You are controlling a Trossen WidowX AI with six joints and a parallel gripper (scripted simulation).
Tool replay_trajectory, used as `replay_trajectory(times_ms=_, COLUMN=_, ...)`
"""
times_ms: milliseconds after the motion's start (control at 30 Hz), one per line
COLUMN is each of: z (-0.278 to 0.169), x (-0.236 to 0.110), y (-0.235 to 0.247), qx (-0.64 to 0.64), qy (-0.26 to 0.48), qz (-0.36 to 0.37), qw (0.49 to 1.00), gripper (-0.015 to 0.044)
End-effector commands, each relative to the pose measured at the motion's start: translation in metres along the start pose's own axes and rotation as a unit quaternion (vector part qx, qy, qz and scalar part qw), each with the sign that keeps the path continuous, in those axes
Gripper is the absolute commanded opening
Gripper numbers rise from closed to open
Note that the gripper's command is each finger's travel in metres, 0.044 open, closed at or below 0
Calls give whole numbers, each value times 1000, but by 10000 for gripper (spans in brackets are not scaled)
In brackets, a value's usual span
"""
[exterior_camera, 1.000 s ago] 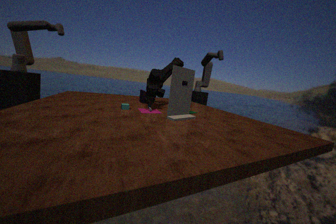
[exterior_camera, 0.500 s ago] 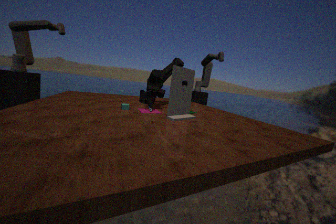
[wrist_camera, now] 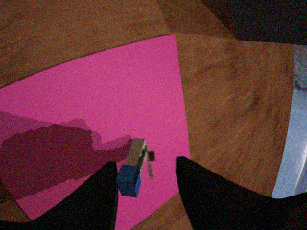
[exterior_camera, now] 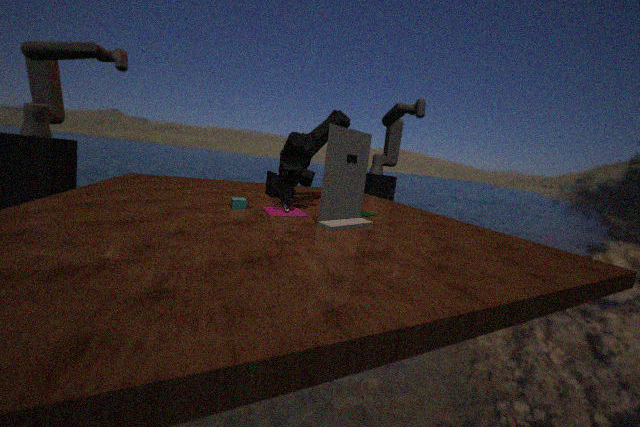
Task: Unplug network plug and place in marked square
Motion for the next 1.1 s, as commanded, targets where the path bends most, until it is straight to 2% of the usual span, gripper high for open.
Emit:
replay_trajectory(times_ms=0, z=0, x=-4, y=0, qx=-1, qy=0, qz=0, qw=1000, gripper=156)
replay_trajectory(times_ms=1067, z=-7, x=-42, y=-10, qx=0, qy=3, qz=3, qw=1000, gripper=156)
Point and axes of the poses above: the point midway between the two fingers, 35 mm back from their tips, its own x axis out along the fingers, its own y axis across the jaws, z = x × y, the point moved 4 cm from there along -x, back along the fingers, and after that the axes turned 14 degrees about -x, right-handed, at the moved point
